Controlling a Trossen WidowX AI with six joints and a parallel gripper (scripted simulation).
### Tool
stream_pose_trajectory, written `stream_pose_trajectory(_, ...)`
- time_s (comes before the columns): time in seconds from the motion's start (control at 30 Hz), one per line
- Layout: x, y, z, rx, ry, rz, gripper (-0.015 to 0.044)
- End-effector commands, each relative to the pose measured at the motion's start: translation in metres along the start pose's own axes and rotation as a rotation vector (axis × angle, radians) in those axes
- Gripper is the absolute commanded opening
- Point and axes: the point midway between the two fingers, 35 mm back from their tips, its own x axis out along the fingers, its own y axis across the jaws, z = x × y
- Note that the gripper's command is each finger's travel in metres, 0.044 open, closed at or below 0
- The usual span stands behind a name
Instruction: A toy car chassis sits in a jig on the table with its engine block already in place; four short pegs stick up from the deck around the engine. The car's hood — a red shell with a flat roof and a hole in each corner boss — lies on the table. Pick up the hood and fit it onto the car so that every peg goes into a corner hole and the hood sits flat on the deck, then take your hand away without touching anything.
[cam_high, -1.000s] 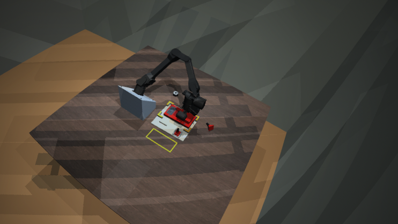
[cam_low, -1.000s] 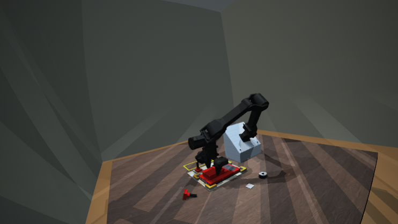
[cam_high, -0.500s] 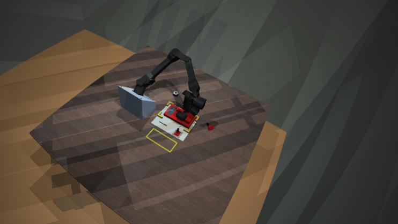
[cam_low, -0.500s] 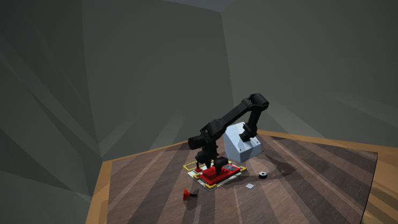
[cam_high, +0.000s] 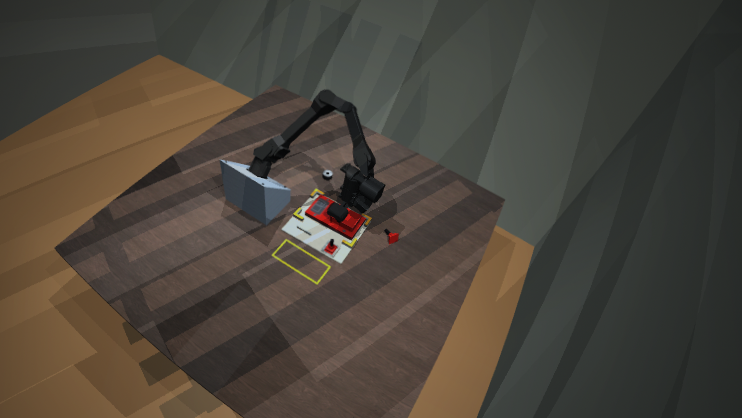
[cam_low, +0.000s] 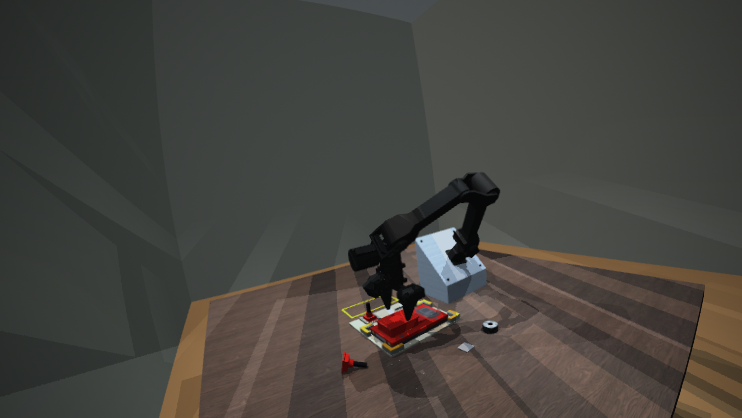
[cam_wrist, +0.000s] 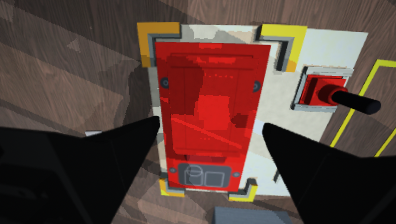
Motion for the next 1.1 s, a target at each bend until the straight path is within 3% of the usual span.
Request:
stream_pose_trajectory(0.0,-0.0471,0.0008,0.0035,-0.012,-0.02,0.001,0.044)
stream_pose_trajectory(1.07,-0.0501,0.0009,0.0032,-0.012,-0.019,0.001,0.044)
